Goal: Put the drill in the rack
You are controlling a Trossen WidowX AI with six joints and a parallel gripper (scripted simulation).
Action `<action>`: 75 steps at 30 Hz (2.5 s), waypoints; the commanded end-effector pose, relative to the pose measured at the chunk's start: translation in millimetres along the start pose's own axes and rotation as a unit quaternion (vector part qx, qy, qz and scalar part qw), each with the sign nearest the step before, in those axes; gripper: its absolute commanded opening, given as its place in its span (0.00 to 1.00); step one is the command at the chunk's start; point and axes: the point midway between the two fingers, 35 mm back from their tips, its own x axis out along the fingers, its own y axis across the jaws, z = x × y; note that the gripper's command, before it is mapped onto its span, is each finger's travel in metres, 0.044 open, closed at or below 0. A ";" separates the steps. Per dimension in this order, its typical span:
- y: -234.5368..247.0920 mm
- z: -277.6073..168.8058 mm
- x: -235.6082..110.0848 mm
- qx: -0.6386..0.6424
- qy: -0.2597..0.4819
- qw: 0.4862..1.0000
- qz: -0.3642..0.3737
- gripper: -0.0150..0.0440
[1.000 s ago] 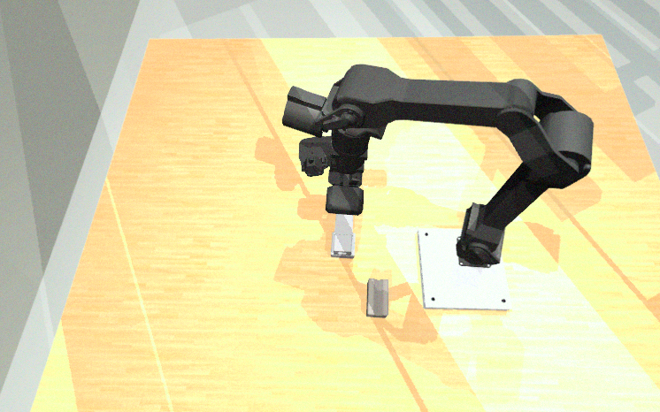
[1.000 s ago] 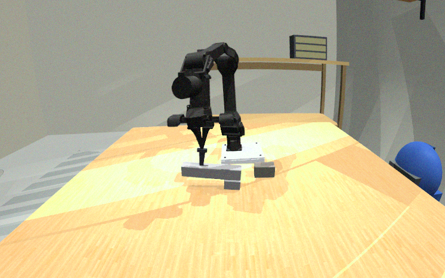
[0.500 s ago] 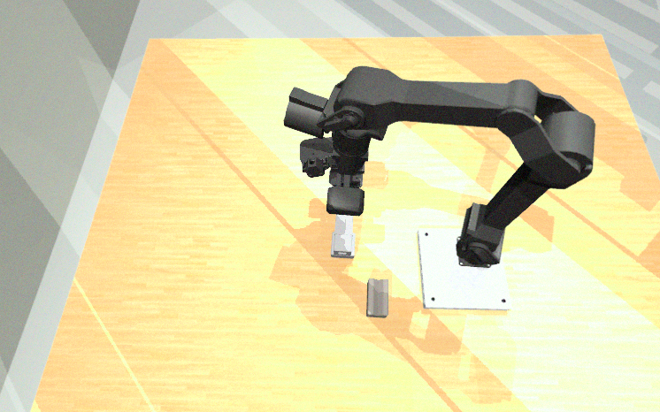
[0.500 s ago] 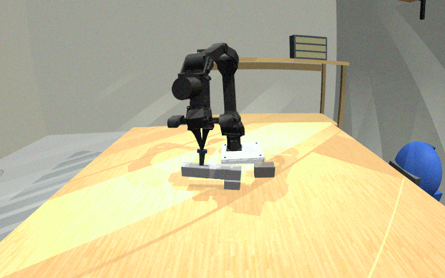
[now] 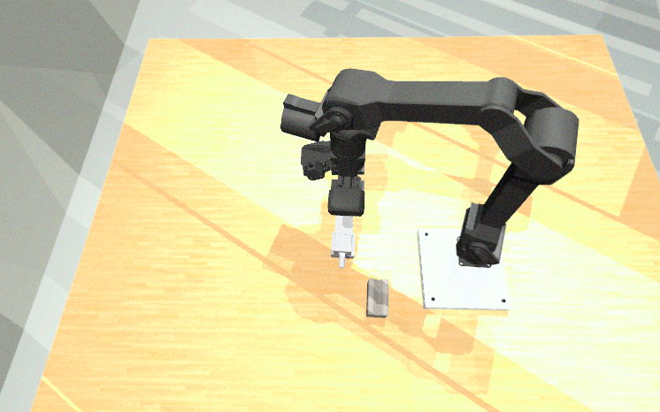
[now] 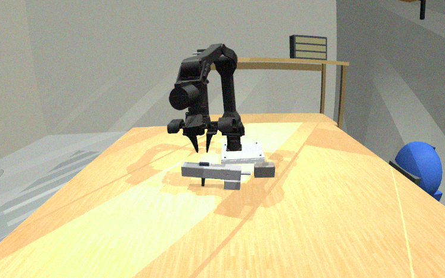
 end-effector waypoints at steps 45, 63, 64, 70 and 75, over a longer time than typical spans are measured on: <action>157.6 5.8 57.1 -0.707 -0.008 0.708 -0.006 1.00; 150.3 7.4 83.8 -0.707 -0.008 0.708 -0.006 1.00; 149.9 7.4 85.4 -0.707 -0.008 0.708 -0.006 1.00; 147.1 7.1 94.8 -0.707 -0.008 0.708 -0.006 1.00; 144.8 6.7 102.5 -0.707 -0.007 0.708 -0.006 1.00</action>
